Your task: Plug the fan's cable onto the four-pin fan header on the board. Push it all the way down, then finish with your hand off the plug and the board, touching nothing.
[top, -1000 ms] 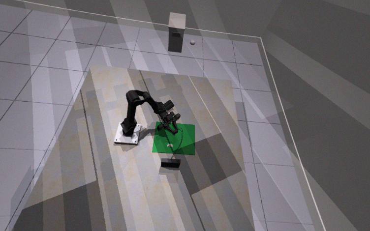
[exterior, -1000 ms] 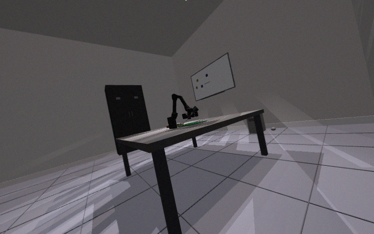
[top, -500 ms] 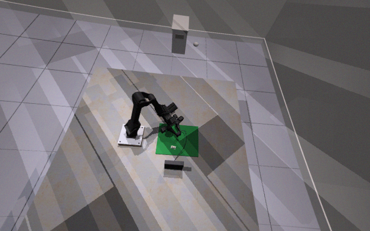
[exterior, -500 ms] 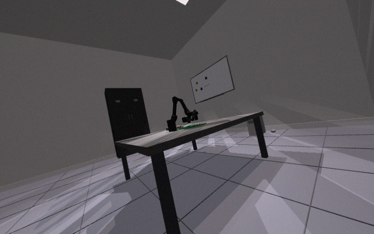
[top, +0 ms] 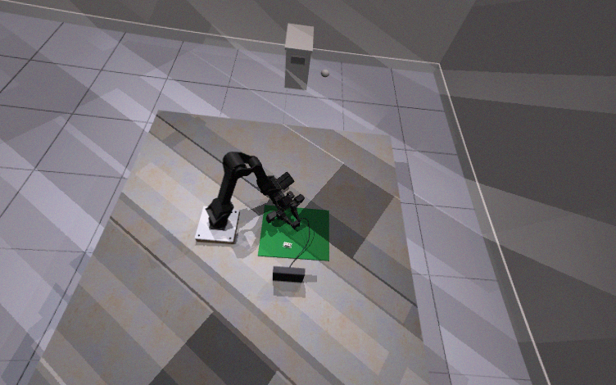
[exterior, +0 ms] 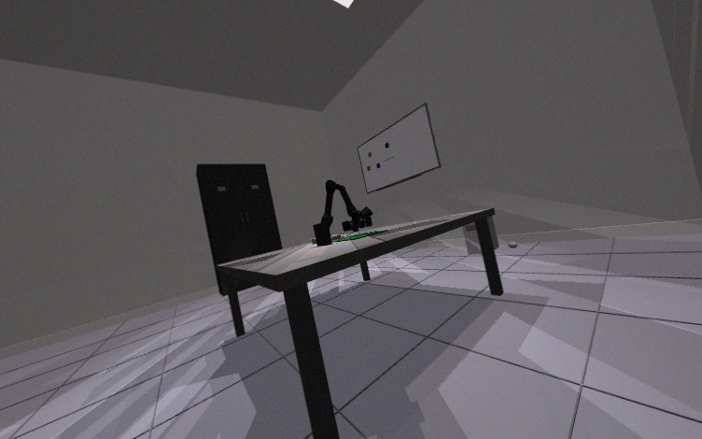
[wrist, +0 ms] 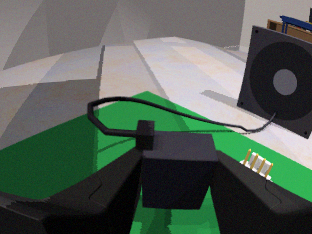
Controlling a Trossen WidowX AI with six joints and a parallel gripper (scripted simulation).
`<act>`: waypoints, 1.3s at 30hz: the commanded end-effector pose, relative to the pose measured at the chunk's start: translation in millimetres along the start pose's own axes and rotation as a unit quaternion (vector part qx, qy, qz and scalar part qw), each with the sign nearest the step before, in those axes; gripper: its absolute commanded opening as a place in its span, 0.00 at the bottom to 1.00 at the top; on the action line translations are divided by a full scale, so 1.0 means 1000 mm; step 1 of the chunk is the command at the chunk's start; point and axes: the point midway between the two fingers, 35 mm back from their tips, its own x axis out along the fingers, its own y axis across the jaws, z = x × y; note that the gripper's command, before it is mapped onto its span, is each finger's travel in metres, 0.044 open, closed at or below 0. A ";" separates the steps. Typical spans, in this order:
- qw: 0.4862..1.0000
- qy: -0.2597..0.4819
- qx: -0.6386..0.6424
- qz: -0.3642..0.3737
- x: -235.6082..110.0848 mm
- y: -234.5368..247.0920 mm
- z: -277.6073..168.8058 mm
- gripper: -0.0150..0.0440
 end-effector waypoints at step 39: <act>1.000 0.000 -0.001 0.000 0.005 0.000 -0.024 0.25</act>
